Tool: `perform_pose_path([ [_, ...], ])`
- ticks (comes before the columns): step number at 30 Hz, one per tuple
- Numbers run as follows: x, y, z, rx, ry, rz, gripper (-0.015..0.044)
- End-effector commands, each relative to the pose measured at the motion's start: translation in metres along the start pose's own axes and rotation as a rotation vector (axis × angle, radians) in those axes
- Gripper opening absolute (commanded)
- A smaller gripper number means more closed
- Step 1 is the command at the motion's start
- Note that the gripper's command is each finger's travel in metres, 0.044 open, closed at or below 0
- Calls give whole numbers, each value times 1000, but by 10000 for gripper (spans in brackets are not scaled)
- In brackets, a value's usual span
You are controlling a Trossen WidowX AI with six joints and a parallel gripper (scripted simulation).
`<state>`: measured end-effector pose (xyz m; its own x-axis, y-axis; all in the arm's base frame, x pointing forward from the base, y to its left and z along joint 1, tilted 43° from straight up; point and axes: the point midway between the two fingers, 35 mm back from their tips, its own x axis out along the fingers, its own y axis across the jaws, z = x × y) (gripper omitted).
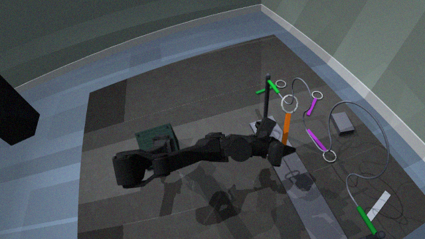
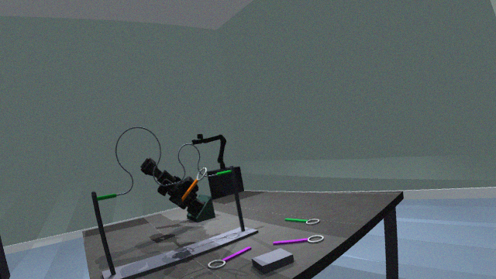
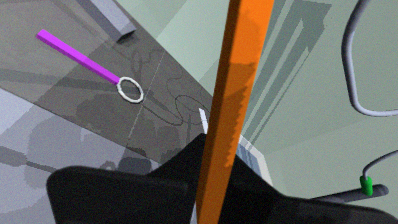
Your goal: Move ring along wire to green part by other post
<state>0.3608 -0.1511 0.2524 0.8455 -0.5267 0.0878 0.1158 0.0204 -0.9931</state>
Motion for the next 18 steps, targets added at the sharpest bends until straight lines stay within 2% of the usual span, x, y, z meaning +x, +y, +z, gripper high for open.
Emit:
perform_pose_path([
  [1,-2,16,1,65,9,40,-150],
  [18,-15,68,12,359,48,175,-150],
])
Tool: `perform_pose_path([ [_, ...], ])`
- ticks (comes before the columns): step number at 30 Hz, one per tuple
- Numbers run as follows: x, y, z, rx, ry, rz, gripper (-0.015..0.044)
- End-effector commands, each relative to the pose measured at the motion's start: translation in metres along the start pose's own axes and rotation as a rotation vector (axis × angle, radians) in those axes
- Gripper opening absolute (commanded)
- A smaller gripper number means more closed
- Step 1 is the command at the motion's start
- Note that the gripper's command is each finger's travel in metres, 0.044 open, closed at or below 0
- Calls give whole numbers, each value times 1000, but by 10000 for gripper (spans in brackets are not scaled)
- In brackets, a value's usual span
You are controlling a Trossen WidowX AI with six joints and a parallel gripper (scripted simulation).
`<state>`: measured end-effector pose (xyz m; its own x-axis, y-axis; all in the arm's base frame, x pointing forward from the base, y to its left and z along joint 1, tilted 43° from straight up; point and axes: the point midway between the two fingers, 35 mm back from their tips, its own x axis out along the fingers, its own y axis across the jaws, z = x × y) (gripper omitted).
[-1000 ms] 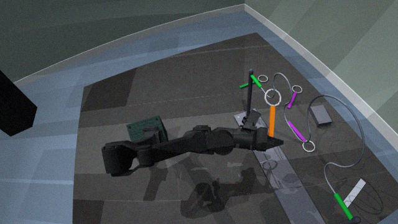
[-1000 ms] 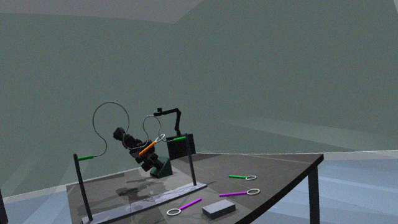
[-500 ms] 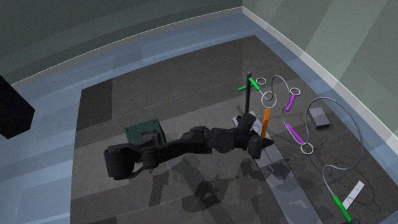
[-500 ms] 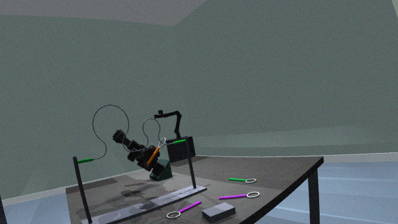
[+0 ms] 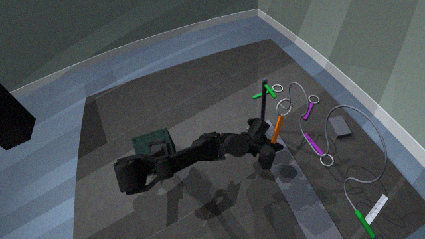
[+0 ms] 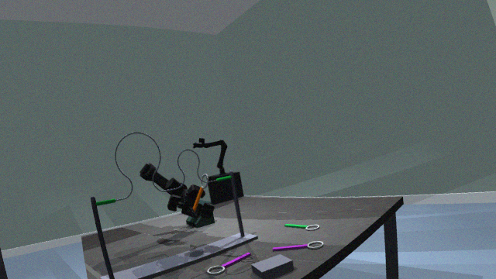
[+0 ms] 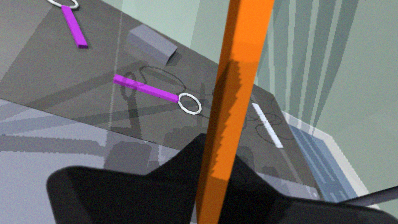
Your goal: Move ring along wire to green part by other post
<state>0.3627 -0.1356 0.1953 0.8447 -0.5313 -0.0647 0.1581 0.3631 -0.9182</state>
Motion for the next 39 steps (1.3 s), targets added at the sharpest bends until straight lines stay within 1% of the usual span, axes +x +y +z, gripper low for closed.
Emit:
perform_pose_path([
  [1,-2,14,-1,50,11,33,-150],
  [20,-13,61,8,280,41,138,-150],
  [39,-20,86,17,341,48,166,-150],
])
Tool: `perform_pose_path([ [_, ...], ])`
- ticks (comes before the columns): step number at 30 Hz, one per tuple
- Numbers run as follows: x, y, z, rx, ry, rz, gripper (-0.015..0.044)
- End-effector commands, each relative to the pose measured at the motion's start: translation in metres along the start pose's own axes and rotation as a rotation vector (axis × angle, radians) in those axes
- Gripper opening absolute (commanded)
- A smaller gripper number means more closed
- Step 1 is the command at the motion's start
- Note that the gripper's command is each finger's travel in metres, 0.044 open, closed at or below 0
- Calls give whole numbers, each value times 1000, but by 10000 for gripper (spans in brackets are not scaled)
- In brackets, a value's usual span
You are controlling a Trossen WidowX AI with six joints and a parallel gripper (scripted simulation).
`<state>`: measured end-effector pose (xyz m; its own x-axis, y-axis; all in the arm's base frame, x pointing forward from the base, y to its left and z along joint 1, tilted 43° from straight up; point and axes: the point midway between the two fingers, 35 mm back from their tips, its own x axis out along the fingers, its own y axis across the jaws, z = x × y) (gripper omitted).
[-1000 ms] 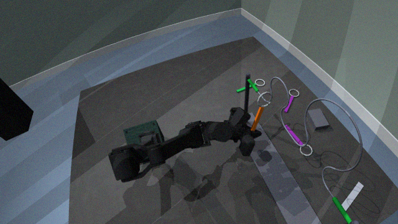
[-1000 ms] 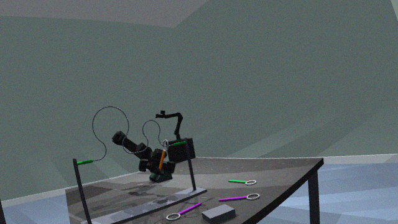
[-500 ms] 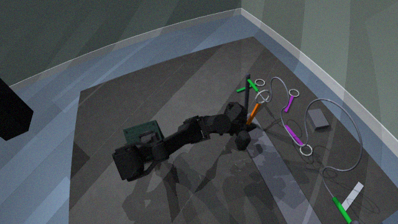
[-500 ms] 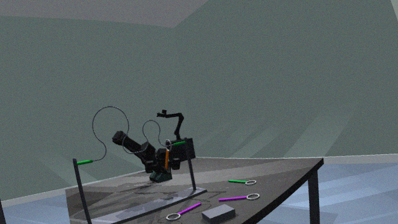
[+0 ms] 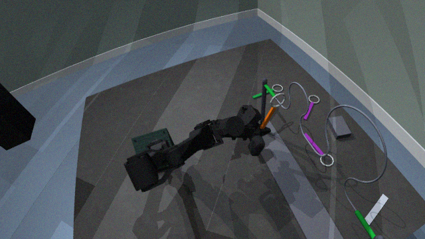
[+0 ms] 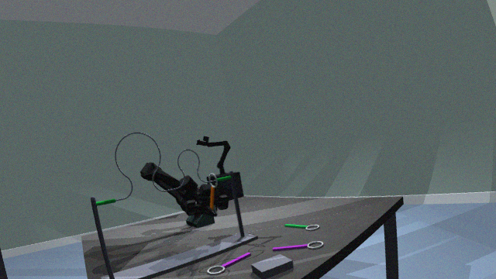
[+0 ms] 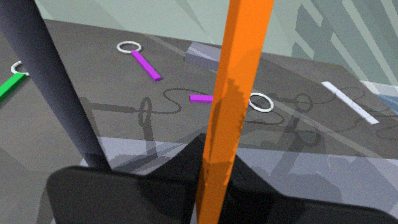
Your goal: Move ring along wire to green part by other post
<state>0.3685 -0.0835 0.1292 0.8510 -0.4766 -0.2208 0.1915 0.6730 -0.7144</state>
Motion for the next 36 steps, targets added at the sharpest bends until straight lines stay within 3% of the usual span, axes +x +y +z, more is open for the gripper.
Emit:
perform_pose_path([
  [1,-1,6,-2,3,4,5,-150],
  [36,-2,35,-8,6,2,7,-150],
])
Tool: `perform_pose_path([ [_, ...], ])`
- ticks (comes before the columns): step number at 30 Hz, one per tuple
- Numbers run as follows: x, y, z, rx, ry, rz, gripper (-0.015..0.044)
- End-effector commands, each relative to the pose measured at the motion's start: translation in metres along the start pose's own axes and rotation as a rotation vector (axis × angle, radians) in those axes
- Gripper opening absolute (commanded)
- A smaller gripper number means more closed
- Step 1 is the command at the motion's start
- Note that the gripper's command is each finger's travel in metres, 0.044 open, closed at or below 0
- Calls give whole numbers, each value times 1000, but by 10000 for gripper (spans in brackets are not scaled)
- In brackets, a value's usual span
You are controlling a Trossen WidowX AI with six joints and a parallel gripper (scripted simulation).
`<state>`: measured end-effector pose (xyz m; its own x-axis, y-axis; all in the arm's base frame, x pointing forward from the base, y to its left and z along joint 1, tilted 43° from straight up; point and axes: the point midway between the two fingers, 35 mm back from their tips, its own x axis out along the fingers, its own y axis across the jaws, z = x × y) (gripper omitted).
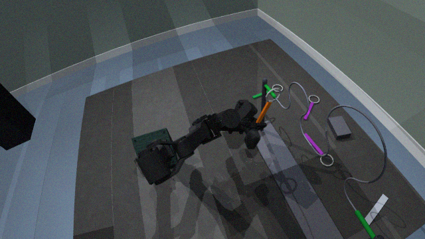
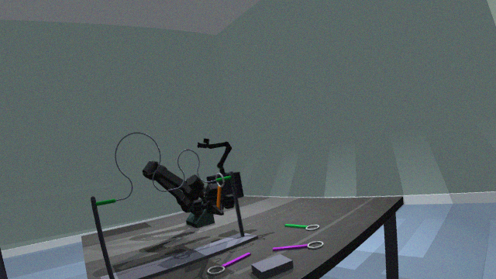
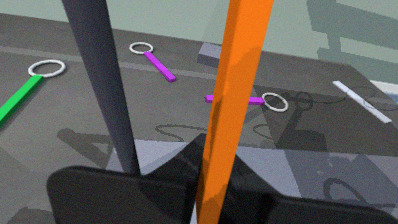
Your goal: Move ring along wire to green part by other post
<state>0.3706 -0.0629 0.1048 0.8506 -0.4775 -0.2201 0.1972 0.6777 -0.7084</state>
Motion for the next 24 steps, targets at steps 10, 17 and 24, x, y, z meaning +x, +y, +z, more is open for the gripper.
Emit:
perform_pose_path([
  [10,5,4,-14,-3,2,8,-150],
  [17,5,4,-14,-3,2,8,-150],
  [24,5,4,-14,-3,2,8,-150],
])
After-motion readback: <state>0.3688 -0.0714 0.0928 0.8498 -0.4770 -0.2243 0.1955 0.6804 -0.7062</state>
